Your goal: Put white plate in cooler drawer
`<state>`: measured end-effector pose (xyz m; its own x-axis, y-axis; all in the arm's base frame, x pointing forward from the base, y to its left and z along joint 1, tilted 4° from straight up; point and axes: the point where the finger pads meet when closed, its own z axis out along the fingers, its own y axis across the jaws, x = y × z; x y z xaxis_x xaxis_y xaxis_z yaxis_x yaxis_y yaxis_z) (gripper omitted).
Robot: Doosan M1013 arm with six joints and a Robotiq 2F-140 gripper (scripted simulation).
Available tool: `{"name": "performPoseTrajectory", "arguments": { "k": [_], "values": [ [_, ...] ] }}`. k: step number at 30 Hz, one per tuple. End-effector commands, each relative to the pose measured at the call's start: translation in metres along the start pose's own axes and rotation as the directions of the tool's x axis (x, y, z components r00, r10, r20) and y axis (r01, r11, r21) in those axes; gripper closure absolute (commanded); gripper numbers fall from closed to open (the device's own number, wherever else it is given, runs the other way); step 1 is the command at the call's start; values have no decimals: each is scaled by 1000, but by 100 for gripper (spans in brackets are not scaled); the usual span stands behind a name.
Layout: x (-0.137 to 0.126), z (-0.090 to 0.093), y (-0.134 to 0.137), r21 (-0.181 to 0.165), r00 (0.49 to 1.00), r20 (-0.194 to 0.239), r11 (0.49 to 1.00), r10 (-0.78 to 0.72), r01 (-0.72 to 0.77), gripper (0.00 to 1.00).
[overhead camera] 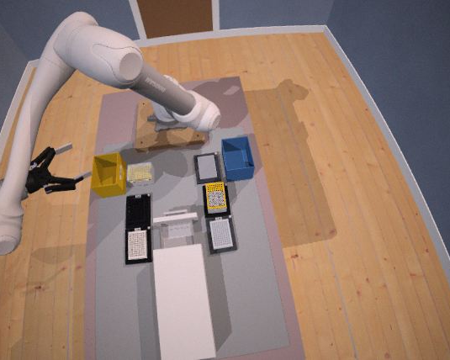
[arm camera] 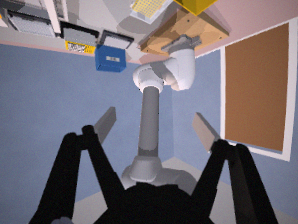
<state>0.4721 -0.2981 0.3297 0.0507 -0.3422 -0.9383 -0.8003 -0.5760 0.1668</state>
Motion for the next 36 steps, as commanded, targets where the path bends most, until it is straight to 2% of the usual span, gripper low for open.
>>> {"name": "performPoseTrajectory", "arguments": {
  "k": [1,17,18,20,24,27,31,32,34,36],
  "values": [
    [0,0,0,0,1000,0,1000,0,0,0],
    [0,0,0,0,1000,0,1000,0,0,0],
    [0,4,-3,-7,999,-30,1000,-14,13,100],
    [0,11,-10,-23,995,-88,999,-41,39,100],
    [1,24,-22,-23,995,-88,999,-41,39,100],
    [2,35,-32,-51,981,-173,996,-87,80,100],
    [3,47,-43,-52,981,-174,995,-88,80,100],
    [4,51,-46,-63,974,-201,994,-105,94,100],
    [4,51,-46,-63,974,-201,994,-105,94,100],
    [5,59,-52,-86,957,-254,989,-139,121,100]
  ]
}}
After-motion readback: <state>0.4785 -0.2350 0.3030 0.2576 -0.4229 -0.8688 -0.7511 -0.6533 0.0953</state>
